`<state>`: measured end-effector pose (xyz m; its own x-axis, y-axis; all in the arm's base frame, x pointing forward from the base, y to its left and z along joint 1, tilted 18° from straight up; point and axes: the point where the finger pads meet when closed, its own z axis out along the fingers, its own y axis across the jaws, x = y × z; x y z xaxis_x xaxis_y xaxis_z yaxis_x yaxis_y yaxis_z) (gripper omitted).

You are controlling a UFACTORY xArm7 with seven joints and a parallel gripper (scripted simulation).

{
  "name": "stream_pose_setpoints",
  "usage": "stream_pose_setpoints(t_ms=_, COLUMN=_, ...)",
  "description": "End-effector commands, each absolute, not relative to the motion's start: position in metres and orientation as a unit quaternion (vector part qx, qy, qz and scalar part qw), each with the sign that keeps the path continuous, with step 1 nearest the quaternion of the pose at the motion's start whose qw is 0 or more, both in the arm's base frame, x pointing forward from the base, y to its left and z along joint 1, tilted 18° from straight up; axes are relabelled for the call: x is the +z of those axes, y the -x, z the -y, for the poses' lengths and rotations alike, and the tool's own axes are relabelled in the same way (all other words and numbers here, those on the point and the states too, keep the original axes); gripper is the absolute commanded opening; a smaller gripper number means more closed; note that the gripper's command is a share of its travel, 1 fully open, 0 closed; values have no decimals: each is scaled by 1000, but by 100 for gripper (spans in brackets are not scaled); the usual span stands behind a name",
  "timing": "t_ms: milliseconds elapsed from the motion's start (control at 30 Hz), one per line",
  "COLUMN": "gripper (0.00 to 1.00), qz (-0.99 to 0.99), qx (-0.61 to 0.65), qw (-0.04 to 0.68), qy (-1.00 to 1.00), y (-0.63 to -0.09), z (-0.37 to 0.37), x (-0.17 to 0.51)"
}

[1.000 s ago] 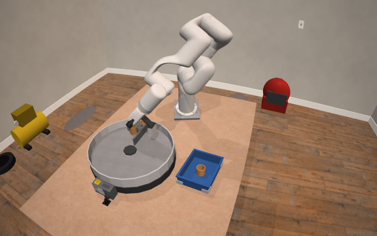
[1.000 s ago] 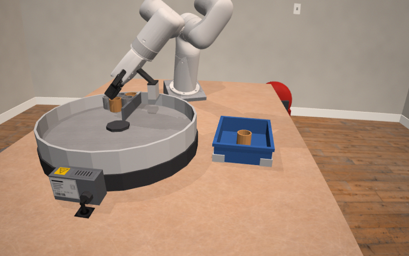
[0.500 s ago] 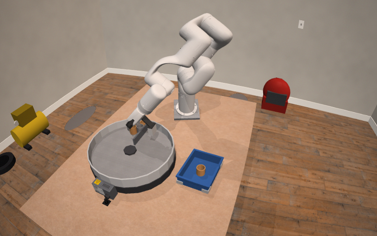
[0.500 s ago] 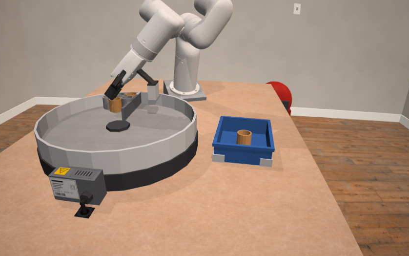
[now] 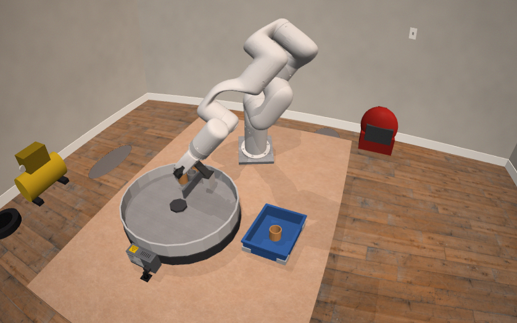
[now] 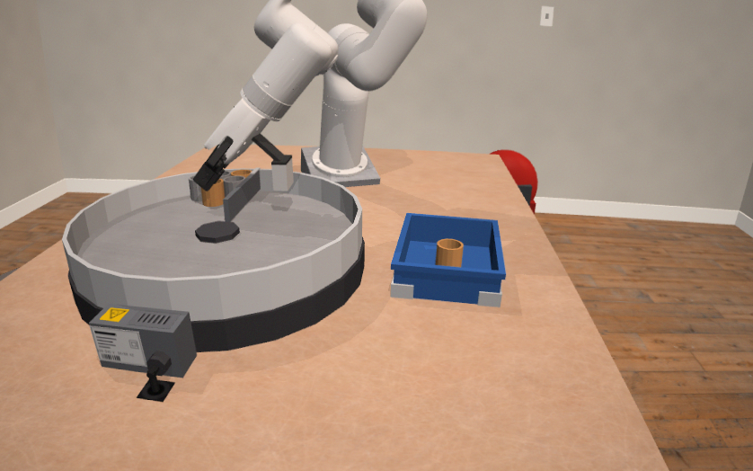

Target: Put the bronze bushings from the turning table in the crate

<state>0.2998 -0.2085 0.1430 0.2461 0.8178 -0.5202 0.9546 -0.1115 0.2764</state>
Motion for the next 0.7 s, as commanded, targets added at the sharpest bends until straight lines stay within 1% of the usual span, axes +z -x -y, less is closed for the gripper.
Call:
stream_pose_setpoints(t_ms=0, gripper=10, qz=-602, qx=-119, qw=287, qy=-736, y=-301, z=209, x=144)
stream_pose_setpoints(t_ms=133, gripper=10, qz=-602, qx=-119, qw=287, qy=-736, y=-301, z=209, x=144)
stream_pose_setpoints(t_ms=167, gripper=0, qz=-602, qx=-119, qw=287, qy=-736, y=-301, z=209, x=144)
stream_pose_setpoints(t_ms=667, gripper=0, qz=-602, qx=-119, qw=287, qy=-736, y=-301, z=209, x=144)
